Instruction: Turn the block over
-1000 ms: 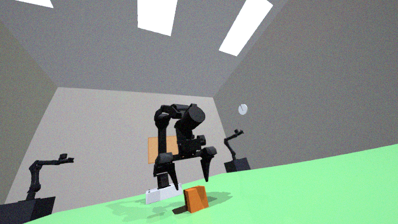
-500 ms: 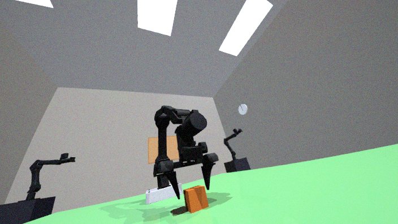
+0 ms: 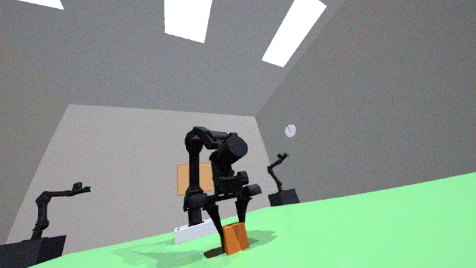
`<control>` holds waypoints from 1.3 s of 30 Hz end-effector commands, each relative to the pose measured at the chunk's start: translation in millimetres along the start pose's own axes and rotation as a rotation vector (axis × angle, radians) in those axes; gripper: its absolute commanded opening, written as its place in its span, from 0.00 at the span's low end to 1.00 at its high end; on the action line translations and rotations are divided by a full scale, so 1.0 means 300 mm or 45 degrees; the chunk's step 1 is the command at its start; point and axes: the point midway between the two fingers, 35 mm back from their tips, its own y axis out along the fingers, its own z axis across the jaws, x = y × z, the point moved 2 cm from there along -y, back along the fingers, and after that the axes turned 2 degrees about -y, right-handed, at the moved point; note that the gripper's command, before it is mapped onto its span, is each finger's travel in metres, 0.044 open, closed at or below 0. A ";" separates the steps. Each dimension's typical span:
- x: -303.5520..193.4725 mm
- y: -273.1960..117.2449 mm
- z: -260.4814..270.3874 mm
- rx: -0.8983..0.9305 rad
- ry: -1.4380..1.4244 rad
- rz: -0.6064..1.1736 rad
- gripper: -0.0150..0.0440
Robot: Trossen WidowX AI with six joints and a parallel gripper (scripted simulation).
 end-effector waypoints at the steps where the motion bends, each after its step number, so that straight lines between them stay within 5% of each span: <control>1: -0.002 0.008 0.000 0.001 -0.007 0.008 0.53; 10: -0.002 0.008 0.000 0.001 -0.007 0.008 0.43; 14: -0.001 -0.055 0.001 0.001 -0.006 0.008 0.25; 24: -0.001 -0.091 0.001 0.000 -0.007 -0.006 0.25; 39: -0.013 -0.066 0.004 -0.014 -0.015 -0.313 0.25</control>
